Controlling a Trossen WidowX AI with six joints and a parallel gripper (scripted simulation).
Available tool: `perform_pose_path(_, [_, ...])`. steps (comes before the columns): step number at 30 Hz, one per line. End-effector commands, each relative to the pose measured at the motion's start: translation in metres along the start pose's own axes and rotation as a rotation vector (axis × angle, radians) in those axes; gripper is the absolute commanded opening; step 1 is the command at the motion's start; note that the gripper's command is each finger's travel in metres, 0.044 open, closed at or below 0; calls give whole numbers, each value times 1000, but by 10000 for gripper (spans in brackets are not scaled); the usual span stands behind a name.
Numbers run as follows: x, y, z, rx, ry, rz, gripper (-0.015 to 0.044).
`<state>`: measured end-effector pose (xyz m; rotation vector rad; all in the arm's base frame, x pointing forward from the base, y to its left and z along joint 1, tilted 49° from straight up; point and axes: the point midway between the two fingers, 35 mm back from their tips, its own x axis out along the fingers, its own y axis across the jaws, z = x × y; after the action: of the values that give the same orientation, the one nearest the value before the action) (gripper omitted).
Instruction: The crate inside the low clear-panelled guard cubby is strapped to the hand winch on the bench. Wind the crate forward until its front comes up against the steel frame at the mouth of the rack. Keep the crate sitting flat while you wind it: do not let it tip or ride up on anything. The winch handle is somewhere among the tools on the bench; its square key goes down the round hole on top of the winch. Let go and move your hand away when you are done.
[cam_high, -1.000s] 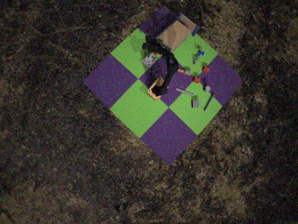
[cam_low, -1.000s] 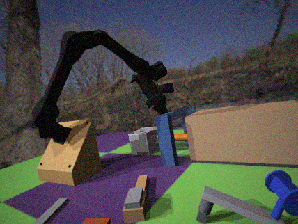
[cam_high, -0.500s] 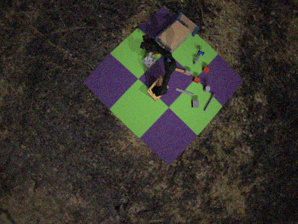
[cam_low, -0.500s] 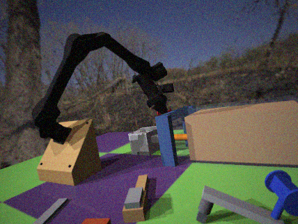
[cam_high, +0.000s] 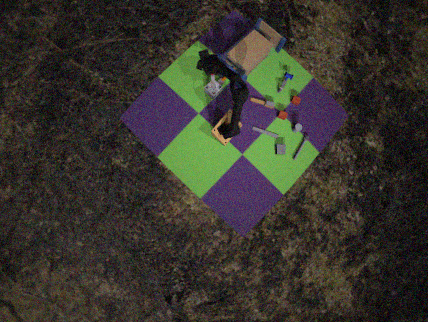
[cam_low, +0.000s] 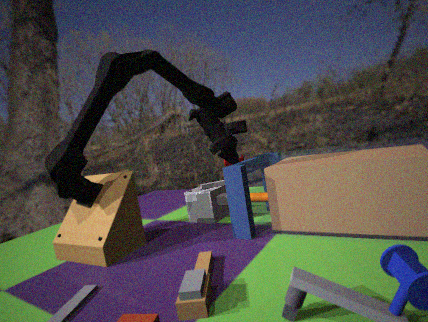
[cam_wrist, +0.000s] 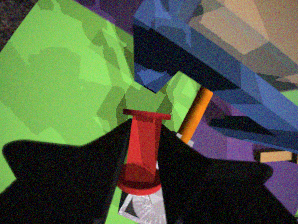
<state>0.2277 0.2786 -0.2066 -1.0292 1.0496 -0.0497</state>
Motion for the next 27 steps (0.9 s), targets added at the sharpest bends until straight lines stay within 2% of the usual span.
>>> perform_pose_path(1, [-5,17,-10,-13,15,37,0])
perform_pose_path(27, [-21,46,-38,-13,16,42,0])
